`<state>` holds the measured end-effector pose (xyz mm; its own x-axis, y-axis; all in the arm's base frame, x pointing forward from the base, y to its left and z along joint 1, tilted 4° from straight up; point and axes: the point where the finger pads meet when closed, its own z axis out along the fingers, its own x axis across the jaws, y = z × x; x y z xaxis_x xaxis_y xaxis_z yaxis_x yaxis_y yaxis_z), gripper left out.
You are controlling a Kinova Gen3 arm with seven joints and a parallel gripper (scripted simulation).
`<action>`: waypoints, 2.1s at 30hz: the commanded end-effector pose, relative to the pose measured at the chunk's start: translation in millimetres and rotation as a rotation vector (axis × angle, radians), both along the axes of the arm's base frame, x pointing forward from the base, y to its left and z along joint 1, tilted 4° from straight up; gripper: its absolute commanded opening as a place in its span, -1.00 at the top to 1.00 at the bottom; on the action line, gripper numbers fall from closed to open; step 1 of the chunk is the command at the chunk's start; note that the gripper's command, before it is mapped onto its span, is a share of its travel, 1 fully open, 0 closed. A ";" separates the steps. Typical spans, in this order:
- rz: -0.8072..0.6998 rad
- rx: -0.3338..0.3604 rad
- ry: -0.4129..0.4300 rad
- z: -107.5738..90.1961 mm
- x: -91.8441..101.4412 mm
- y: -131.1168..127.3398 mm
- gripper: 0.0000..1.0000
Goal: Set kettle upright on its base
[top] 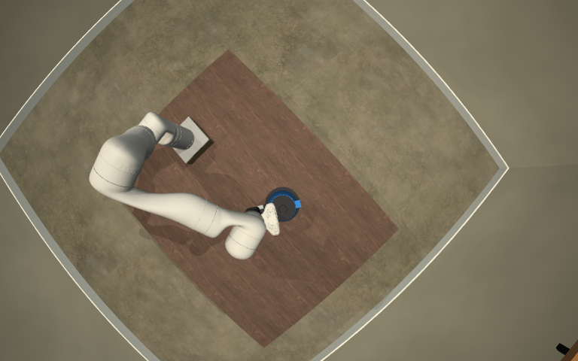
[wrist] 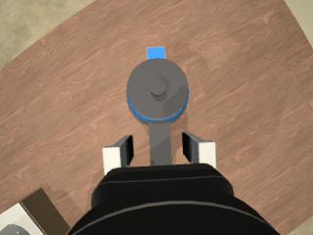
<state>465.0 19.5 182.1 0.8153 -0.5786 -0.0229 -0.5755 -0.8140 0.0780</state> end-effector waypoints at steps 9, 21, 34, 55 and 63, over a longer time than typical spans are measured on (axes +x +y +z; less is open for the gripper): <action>0.000 0.000 -0.019 24.1 5.7 1.3 -1.00; 0.000 0.000 -0.019 25.0 5.7 1.3 -1.00; 0.000 0.000 -0.019 25.0 5.7 1.3 -1.00; 0.000 0.000 -0.019 25.0 5.7 1.3 -1.00; 0.000 0.000 -0.019 25.0 5.7 1.3 -1.00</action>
<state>470.3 20.7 206.2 0.8154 -0.5788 -0.0093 -0.5770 -0.8139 0.0679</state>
